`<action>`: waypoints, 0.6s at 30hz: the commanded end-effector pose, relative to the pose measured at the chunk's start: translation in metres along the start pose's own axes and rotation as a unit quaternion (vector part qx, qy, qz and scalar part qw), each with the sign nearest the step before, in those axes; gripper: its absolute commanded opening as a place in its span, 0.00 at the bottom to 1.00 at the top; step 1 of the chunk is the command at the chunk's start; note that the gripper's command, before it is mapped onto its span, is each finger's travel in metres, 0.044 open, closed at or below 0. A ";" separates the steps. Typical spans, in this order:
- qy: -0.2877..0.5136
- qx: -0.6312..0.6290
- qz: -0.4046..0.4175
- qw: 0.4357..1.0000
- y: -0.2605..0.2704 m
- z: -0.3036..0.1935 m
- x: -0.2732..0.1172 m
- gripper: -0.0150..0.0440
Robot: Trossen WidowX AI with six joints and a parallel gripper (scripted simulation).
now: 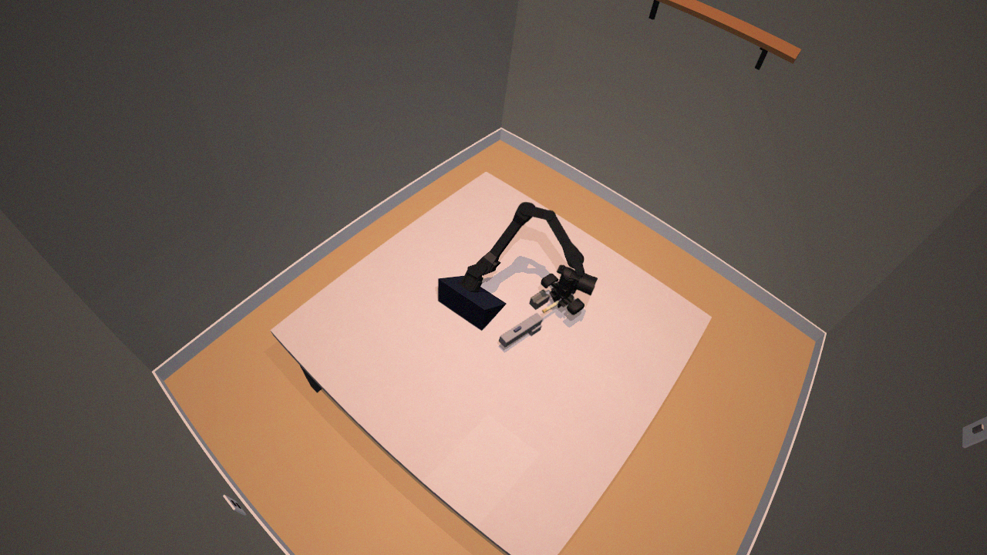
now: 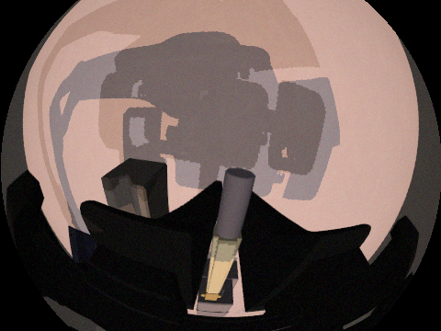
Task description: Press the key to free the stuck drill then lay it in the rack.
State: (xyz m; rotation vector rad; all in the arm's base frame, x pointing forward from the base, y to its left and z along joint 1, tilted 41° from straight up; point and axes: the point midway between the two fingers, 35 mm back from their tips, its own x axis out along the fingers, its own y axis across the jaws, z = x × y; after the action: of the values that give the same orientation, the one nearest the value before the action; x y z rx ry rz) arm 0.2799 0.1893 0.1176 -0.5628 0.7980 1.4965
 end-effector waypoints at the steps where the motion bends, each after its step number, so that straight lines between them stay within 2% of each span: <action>1: 0.000 -0.003 -0.002 1.000 -0.001 0.000 -0.003 0.25; 18: 0.000 -0.003 -0.002 1.000 0.000 -0.002 -0.009 0.25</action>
State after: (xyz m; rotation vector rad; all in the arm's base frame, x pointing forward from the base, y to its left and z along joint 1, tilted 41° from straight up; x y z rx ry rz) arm 0.2792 0.1833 0.1206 -0.5644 0.7999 1.4956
